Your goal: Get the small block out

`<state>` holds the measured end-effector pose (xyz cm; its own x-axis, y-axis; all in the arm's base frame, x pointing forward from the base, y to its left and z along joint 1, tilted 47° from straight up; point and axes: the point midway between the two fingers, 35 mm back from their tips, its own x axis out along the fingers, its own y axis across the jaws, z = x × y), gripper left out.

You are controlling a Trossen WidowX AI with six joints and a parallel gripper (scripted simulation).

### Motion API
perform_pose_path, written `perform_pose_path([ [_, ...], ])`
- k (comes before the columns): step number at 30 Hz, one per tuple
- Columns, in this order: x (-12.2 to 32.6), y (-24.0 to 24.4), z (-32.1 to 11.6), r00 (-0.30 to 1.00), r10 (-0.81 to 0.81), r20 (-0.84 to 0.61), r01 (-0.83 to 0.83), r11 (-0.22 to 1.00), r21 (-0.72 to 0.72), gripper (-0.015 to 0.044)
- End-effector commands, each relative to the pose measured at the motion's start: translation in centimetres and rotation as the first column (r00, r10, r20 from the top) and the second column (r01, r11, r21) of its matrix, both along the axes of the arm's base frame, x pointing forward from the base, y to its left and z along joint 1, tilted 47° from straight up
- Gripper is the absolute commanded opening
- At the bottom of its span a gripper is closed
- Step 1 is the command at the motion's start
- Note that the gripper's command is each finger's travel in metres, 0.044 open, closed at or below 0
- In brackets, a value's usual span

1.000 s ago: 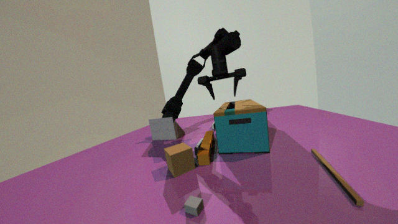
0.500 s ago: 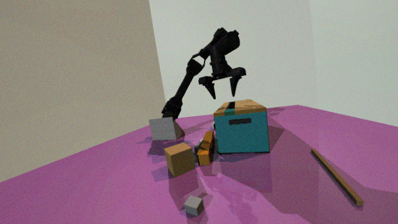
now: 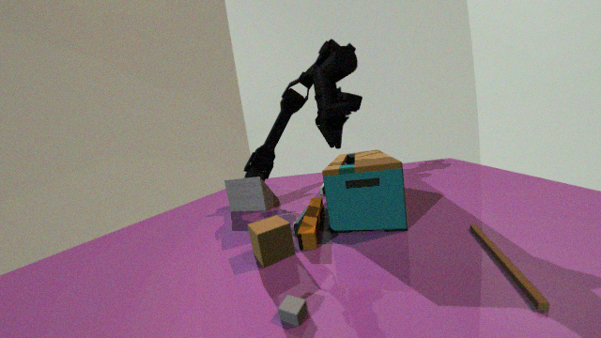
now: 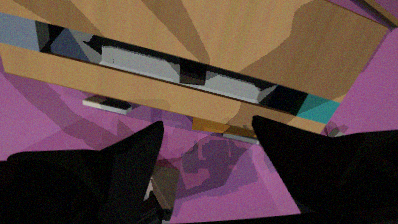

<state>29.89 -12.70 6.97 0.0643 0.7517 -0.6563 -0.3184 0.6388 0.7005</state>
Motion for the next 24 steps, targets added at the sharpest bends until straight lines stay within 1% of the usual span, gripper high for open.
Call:
perform_pose_path([
  [1,-0.82,-0.13,-0.83,0.622,-0.466,-0.629,0.534,0.840,-0.093,0.0400],
  [5,-1.01,-0.22,-0.99,0.409,-0.528,-0.744,0.631,0.753,-0.187,0.0400],
  [9,-1.22,-0.33,-1.16,0.172,-0.552,-0.816,0.692,0.657,-0.299,0.0400],
  [12,-1.36,-0.39,-1.27,-0.012,-0.545,-0.838,0.712,0.584,-0.390,0.0400],
  [16,-1.52,-0.47,-1.39,-0.249,-0.505,-0.826,0.703,0.493,-0.513,0.0400],
  [18,-1.54,-0.48,-1.41,-0.279,-0.497,-0.822,0.699,0.481,-0.529,0.0400],
  [24,-1.54,-0.48,-1.41,-0.279,-0.497,-0.822,0.699,0.481,-0.529,0.0400],
])
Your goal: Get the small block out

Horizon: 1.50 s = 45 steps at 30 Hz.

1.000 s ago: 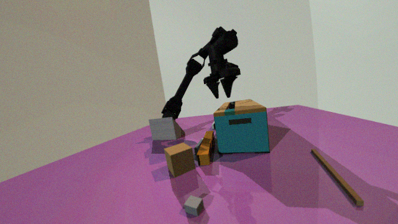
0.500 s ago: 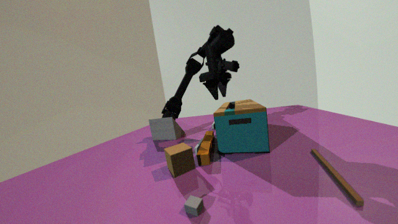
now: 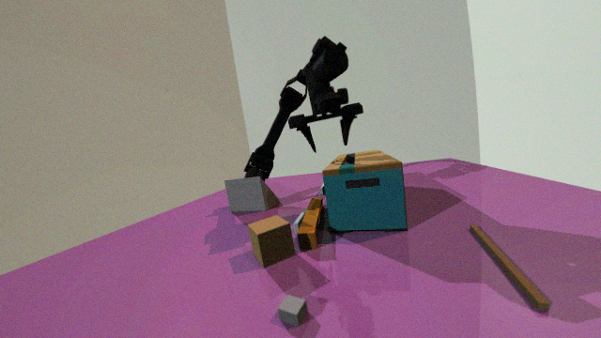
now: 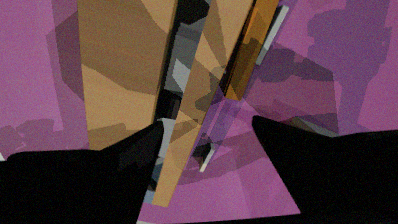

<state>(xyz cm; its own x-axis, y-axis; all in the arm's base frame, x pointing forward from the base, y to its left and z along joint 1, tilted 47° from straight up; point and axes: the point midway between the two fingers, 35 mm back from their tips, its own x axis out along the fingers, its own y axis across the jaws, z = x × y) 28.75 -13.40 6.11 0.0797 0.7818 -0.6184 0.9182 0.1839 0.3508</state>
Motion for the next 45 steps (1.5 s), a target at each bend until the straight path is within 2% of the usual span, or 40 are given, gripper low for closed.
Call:
perform_pose_path([
  [1,-0.4,0.2,-0.5,0.935,-0.203,-0.292,0.222,0.975,0.031,0.0400],
  [14,-0.3,0.4,-0.7,0.935,-0.202,-0.293,0.221,0.975,0.032,0.0400],
  [45,0.2,3.9,-4.4,0.934,-0.178,-0.309,0.204,0.977,0.055,0.0400],
])
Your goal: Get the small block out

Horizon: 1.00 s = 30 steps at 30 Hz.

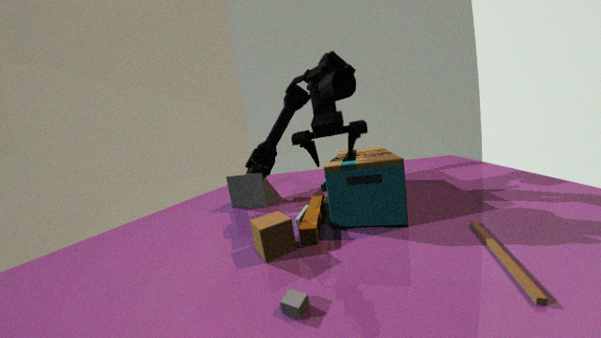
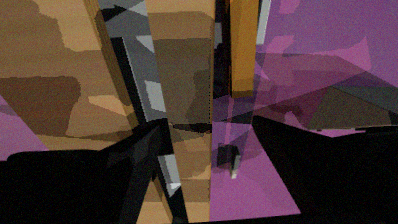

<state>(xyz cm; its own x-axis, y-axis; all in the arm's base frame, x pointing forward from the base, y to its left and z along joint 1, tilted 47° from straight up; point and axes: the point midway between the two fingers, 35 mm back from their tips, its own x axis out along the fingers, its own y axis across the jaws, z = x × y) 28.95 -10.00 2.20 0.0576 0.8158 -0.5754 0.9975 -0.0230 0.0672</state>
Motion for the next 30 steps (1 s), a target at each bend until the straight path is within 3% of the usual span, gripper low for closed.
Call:
perform_pose_path([
  [1,0.0,0.6,-0.6,1.000,0.000,-0.008,0.000,1.000,0.009,0.0400],
  [15,-0.1,2.1,-2.1,1.000,0.009,-0.015,-0.008,1.000,0.021,0.0400],
  [30,-0.1,3.3,-0.2,1.000,0.010,-0.009,-0.010,1.000,0.016,0.0400],
])
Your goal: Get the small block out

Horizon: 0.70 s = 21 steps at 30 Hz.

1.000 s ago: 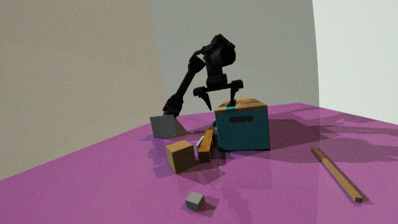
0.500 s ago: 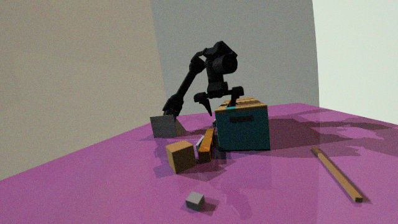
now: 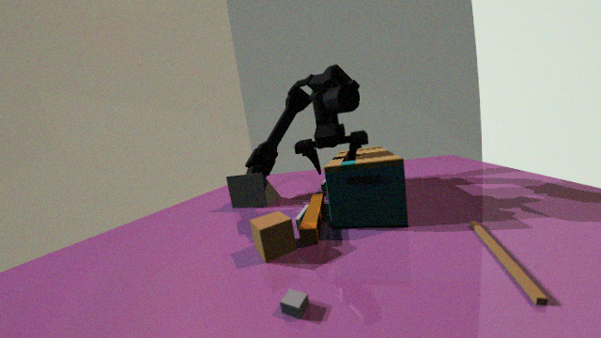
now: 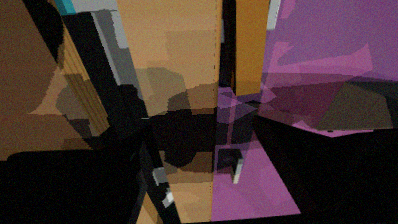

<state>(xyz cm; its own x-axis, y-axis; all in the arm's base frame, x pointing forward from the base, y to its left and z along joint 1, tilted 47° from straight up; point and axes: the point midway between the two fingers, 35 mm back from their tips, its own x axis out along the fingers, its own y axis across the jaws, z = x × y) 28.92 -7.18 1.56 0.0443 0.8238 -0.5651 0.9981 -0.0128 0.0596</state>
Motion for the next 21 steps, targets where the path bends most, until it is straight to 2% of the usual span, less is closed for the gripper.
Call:
perform_pose_path([
  [1,-0.1,0.6,0.6,1.000,-0.001,-0.002,0.001,1.000,0.003,0.0400],
  [21,-0.1,3.2,3.2,1.000,-0.001,-0.002,0.001,1.000,0.005,0.0400],
])
